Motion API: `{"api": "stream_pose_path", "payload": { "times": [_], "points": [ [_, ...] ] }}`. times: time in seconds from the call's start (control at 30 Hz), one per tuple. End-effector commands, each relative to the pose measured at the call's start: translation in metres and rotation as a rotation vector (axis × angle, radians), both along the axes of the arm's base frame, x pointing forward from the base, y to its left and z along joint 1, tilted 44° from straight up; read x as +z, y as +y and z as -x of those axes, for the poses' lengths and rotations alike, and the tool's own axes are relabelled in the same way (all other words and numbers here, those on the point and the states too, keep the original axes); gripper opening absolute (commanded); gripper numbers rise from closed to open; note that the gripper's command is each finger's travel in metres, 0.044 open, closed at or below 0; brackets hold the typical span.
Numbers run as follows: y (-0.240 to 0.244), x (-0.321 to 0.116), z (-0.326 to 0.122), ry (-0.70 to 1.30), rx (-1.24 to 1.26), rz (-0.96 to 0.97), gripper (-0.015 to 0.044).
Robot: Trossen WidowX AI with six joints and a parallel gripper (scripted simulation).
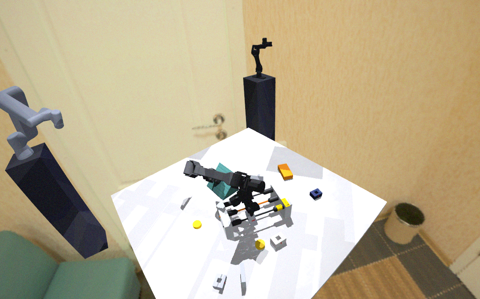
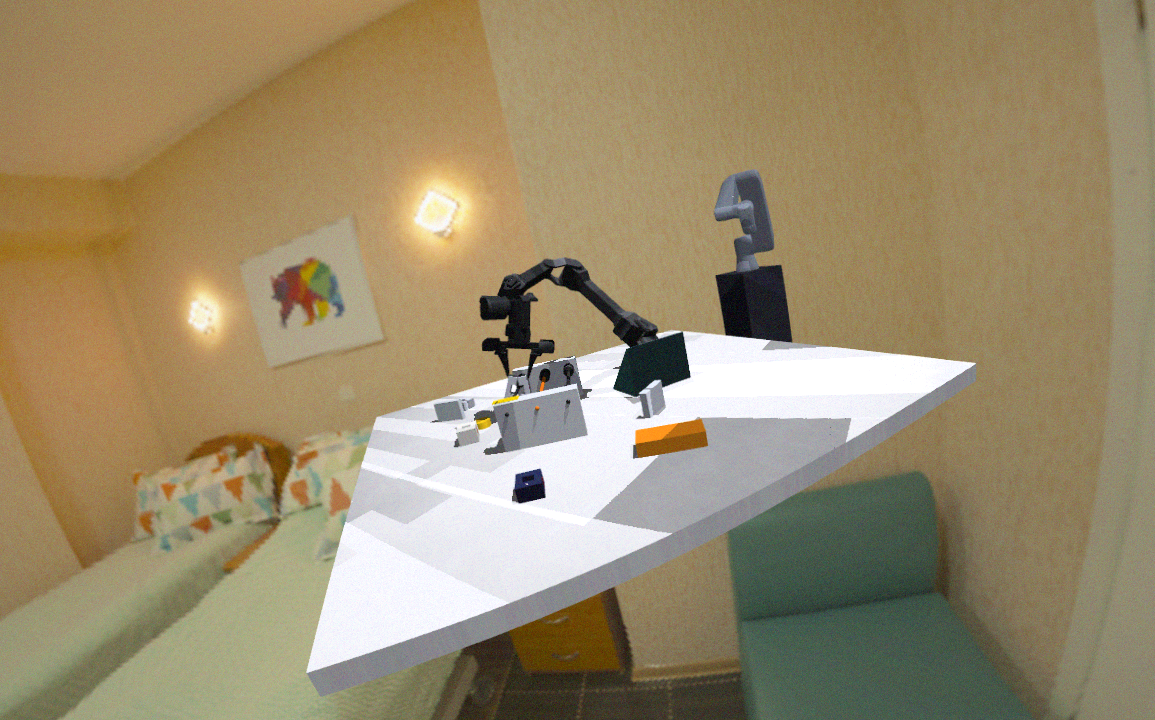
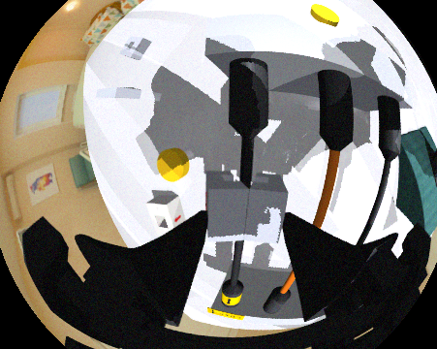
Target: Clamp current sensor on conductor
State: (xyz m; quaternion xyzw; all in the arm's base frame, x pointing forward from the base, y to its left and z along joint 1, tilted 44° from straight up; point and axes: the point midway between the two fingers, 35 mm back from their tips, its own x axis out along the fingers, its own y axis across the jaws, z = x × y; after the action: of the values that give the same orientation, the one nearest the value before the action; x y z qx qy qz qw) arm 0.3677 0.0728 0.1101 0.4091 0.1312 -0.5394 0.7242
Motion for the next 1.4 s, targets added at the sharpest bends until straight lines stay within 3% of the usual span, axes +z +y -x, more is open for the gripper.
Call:
{"api": "stream_pose_path", "payload": {
  "times": [0.0,0.83,1.37],
  "points": [
    [0.000,0.000,0.000,-0.002,-0.002,-0.001,0.0000],
    [-0.003,0.003,-0.014,0.168,-0.144,-0.055,0.0000],
    [-0.003,0.002,-0.012,0.152,-0.123,-0.044,0.0420]
  ]
}}
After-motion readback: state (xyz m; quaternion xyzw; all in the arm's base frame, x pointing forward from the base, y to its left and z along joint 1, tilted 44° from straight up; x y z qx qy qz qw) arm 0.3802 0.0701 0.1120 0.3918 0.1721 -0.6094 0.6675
